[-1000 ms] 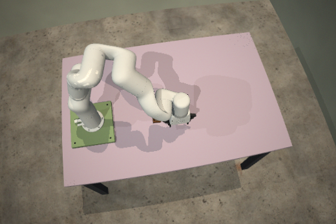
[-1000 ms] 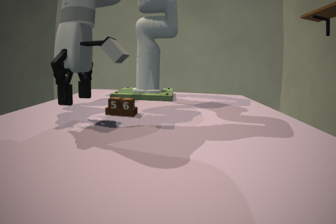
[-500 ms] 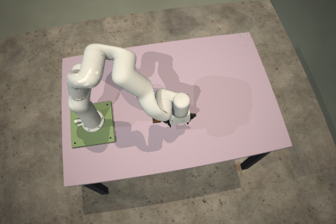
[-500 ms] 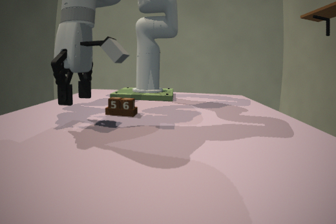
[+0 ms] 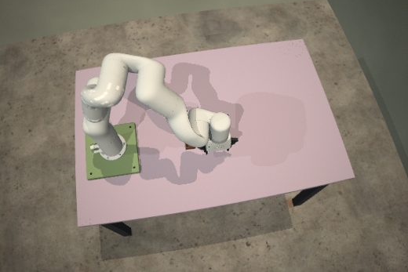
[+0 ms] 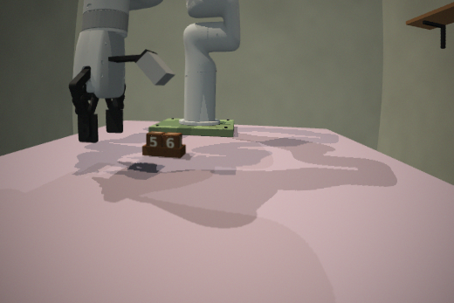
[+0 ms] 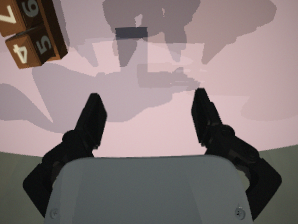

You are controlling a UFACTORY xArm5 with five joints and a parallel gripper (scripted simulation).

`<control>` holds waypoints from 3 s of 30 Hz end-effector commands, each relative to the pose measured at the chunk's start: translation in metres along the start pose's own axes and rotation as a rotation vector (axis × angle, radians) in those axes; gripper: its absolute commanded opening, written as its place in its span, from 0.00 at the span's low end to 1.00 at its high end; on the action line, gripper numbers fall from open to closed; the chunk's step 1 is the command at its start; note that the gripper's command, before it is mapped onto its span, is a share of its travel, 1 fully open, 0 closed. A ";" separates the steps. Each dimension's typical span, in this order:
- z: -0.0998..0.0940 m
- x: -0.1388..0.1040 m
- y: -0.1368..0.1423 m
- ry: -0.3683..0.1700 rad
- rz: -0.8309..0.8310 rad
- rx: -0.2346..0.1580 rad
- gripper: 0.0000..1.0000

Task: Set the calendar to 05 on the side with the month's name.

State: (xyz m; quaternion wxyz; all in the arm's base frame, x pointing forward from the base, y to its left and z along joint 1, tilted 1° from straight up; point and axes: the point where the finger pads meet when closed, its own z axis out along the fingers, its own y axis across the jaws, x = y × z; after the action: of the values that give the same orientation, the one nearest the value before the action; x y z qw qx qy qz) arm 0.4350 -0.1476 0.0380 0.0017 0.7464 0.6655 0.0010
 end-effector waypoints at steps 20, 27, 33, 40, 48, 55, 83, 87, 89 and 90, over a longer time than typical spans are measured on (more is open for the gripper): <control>-0.001 0.000 0.001 -0.001 0.000 -0.004 1.00; -0.004 0.000 0.001 -0.001 0.000 -0.004 1.00; -0.009 0.000 0.001 -0.001 0.000 -0.004 1.00; -0.011 0.000 0.001 -0.001 0.010 -0.004 1.00; -0.011 -0.005 -0.019 -0.001 0.224 -0.004 1.00; -0.011 -0.007 -0.028 -0.001 0.254 -0.004 1.00; -0.011 -0.020 -0.085 0.000 0.702 -0.005 1.00; -0.011 -0.023 -0.092 0.000 0.857 -0.006 1.00; -0.011 -0.025 -0.104 0.000 0.898 -0.005 1.00; -0.011 -0.026 -0.110 0.000 0.898 -0.005 1.00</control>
State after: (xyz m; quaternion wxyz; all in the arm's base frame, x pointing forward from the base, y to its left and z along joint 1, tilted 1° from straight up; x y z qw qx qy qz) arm 0.3412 -0.1587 0.0478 0.0018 0.9476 0.3195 0.0018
